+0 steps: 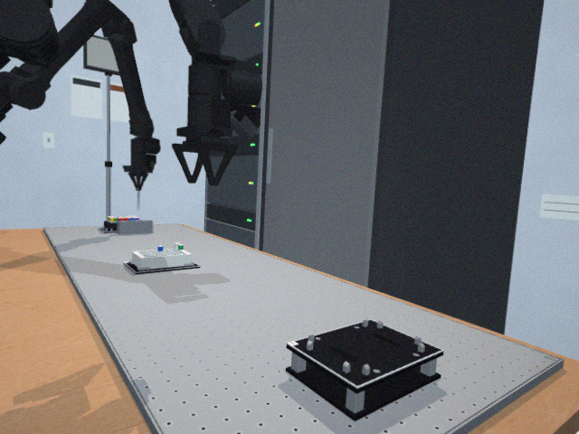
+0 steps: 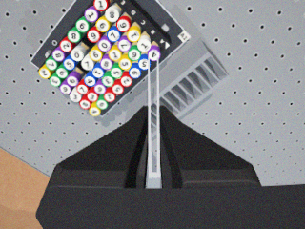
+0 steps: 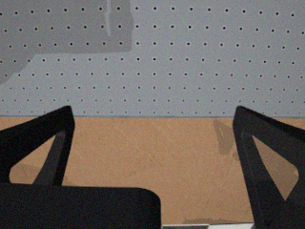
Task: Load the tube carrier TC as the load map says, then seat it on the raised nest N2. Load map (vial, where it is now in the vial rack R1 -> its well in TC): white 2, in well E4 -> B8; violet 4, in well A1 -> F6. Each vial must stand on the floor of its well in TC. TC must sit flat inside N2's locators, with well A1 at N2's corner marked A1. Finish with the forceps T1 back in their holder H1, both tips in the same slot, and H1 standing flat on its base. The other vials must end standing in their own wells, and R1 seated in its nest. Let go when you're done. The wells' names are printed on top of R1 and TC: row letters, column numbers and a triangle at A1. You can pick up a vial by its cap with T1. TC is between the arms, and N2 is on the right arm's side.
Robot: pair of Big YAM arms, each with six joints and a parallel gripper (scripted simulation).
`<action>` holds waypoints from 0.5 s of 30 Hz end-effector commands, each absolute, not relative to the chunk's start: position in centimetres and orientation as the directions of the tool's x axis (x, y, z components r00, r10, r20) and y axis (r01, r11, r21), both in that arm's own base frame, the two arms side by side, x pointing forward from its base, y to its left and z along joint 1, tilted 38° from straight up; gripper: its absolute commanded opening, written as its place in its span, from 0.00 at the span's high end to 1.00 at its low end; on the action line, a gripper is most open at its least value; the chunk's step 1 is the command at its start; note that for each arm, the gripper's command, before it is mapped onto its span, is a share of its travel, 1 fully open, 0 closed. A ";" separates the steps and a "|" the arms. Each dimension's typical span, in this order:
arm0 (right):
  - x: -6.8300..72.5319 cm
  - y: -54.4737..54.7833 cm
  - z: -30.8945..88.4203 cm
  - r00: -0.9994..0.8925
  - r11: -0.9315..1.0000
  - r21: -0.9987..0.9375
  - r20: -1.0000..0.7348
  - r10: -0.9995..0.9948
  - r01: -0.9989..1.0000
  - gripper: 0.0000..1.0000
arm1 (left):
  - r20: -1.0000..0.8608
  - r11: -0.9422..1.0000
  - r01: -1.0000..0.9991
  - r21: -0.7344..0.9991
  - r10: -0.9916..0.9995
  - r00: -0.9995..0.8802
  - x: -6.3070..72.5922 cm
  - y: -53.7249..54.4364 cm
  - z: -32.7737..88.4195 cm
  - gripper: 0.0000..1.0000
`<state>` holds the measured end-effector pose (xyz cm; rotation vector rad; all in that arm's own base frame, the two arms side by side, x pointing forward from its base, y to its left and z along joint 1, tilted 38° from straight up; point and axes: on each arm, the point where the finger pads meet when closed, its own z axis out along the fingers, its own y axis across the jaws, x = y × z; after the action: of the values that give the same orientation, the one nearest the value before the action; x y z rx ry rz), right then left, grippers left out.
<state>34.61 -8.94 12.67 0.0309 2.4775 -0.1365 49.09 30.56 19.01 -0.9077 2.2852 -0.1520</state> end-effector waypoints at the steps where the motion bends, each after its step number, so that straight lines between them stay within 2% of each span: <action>1: 35.1 -9.1 13.6 -0.779 0.994 -0.094 -0.627 -0.012 0.061 0.00 | -0.529 0.764 -0.555 -0.328 -0.636 -0.562 49.5 30.3 18.7 0.93; 15: 35.1 -9.1 13.6 -0.779 0.994 -0.094 -0.627 -0.012 0.061 0.00 | -0.524 0.762 -0.555 -0.334 -0.640 -0.562 49.1 29.8 18.7 0.93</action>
<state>34.61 -8.94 12.67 0.0309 2.4775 -0.1365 48.91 30.28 18.70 -0.9029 2.3000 -0.1625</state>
